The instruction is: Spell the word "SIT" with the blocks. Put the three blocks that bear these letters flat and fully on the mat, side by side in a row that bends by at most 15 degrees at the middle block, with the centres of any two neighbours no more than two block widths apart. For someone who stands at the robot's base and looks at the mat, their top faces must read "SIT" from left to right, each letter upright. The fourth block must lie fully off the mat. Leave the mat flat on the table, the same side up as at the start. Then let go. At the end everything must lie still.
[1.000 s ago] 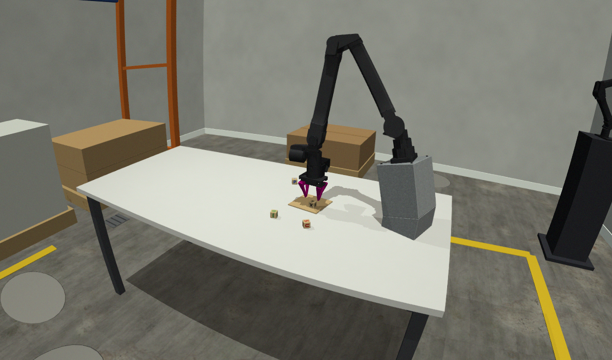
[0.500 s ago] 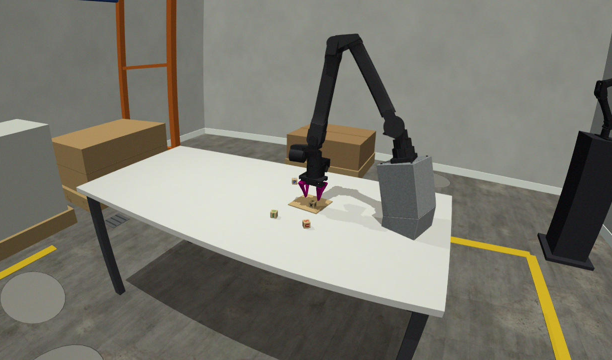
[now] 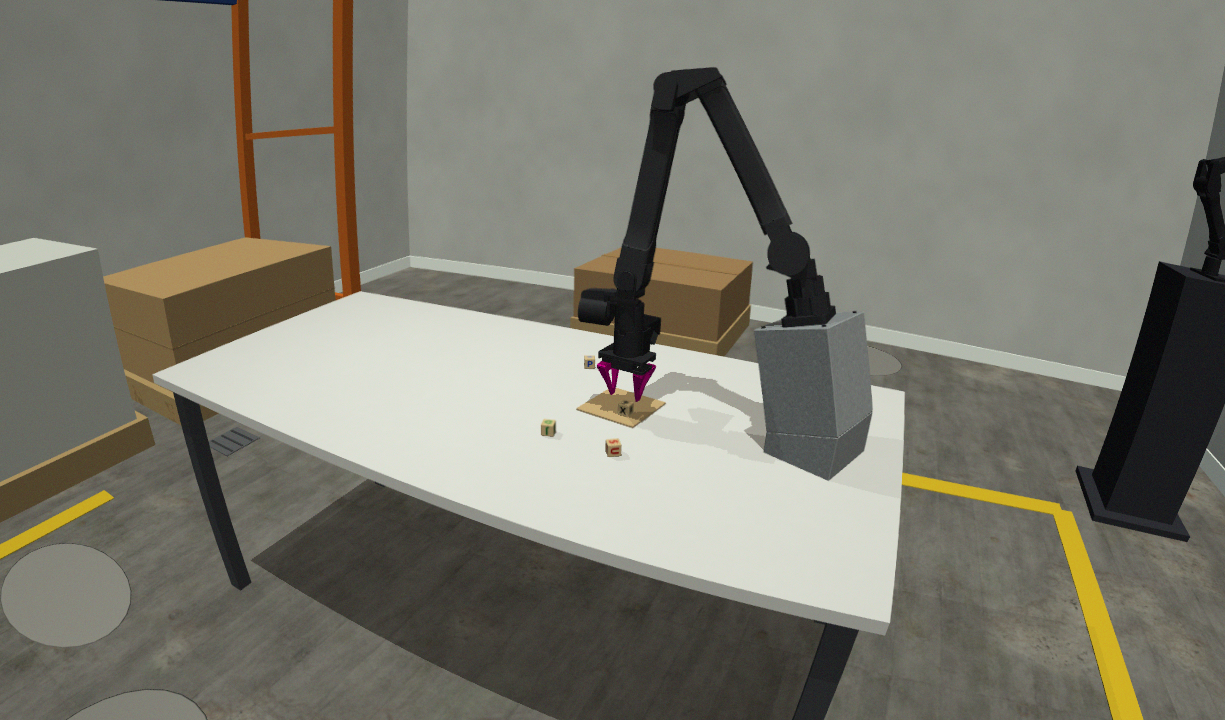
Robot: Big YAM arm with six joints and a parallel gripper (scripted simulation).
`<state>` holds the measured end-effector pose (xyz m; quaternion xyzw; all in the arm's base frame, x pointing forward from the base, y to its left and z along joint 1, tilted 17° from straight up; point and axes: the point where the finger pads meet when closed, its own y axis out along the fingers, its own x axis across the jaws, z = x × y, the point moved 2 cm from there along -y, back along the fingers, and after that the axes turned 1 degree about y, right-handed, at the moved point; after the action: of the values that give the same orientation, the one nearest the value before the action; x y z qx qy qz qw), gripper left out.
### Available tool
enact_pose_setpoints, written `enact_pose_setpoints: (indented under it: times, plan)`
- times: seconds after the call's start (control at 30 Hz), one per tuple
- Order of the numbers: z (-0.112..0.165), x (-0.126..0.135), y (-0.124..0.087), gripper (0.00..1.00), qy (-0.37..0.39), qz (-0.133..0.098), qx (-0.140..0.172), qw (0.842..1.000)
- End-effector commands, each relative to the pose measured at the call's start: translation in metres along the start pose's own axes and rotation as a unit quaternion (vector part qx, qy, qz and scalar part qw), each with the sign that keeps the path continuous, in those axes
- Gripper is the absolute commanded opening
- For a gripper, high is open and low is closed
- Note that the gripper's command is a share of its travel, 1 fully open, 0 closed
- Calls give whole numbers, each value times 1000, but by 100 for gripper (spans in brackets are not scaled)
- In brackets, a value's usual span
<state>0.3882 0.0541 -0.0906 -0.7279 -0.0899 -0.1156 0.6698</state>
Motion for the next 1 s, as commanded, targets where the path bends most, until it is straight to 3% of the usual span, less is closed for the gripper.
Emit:
enact_pose_setpoints:
  times: [0.0,0.33,0.97]
  plan:
    - [-4,5,7,60,1,-2,-1,1000]
    - [-6,-7,7,60,0,6,-2,1000]
    - [-6,-3,7,60,0,2,-1,1000]
